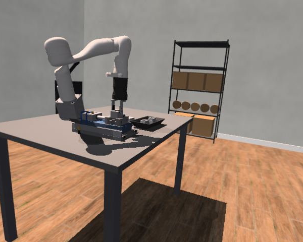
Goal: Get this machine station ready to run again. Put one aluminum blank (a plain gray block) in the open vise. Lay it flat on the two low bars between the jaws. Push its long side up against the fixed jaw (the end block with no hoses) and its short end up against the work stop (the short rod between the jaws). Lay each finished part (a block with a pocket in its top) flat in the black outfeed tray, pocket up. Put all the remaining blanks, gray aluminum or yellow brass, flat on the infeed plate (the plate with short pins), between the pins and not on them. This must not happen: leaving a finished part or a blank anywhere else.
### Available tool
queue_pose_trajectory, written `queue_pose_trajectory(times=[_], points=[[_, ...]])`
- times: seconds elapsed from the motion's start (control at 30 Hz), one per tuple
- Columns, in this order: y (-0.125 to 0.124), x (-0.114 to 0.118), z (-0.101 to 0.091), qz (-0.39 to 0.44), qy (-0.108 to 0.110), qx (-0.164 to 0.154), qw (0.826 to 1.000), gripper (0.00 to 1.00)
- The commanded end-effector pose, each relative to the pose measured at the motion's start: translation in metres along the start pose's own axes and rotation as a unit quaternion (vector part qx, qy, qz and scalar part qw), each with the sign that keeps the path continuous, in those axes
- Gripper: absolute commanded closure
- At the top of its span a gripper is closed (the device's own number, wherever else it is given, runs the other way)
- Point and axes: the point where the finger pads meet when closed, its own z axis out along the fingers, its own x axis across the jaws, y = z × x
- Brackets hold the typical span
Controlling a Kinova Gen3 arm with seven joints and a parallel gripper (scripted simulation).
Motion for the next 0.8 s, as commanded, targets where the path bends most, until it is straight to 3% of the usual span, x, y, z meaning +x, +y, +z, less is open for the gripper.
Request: queue_pose_trajectory(times=[0.0,0.77], points=[[-0.0008,-0.0014,0.0025,-0.001,-0.002,0.0,1.0,1.0],[-0.0005,-0.0015,0.0093,-0.001,-0.002,0.0,1.0,1.0]])
